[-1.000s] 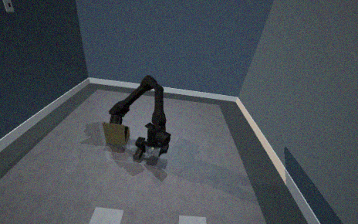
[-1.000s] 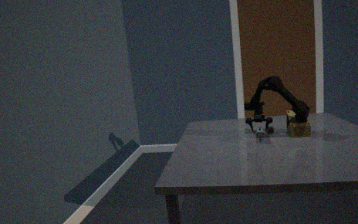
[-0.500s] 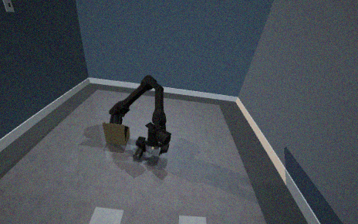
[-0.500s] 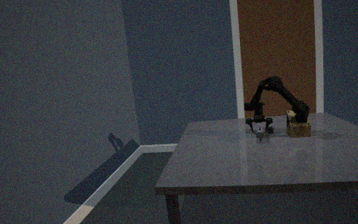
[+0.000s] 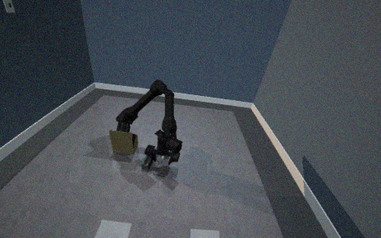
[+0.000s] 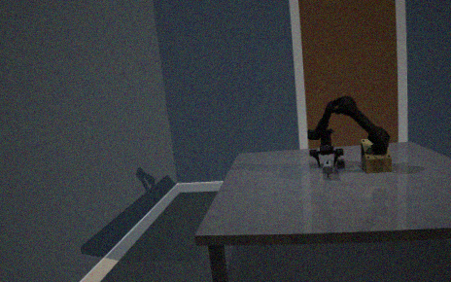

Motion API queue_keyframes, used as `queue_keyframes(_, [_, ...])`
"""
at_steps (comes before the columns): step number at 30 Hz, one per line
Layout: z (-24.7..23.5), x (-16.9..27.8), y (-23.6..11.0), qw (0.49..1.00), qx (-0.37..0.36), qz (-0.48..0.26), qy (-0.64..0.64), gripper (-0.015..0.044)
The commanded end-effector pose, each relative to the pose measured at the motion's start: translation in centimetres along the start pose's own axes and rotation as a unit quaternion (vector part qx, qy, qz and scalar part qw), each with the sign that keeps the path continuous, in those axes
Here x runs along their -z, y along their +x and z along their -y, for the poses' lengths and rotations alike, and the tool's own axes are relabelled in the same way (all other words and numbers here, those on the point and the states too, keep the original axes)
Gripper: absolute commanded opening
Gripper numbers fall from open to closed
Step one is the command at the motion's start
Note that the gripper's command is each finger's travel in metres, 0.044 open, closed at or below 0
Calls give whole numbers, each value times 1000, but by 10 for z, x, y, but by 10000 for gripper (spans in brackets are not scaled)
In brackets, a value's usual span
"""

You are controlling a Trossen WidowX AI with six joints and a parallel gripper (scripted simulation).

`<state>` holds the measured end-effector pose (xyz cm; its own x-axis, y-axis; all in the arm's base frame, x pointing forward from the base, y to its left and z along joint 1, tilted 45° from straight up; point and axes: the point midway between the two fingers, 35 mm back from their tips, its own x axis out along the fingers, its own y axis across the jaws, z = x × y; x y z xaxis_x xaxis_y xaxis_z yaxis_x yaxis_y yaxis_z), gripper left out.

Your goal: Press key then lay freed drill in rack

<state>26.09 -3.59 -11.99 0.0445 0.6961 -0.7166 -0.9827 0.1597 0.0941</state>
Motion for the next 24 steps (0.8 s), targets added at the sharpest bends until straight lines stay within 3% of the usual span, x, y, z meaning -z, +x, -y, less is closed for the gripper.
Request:
queue_keyframes(1, [0, 0, 0, 1000, 0, 0, 0, 309])
queue_keyframes(11, [0, 0, 0, 1000, 0, 0, 0, 46])
queue_keyframes(18, [0, 0, 0, 1000, 0, 0, 0, 0])
queue_keyframes(24, [-2, 0, -2, 1000, -1, 3, 3, 0])
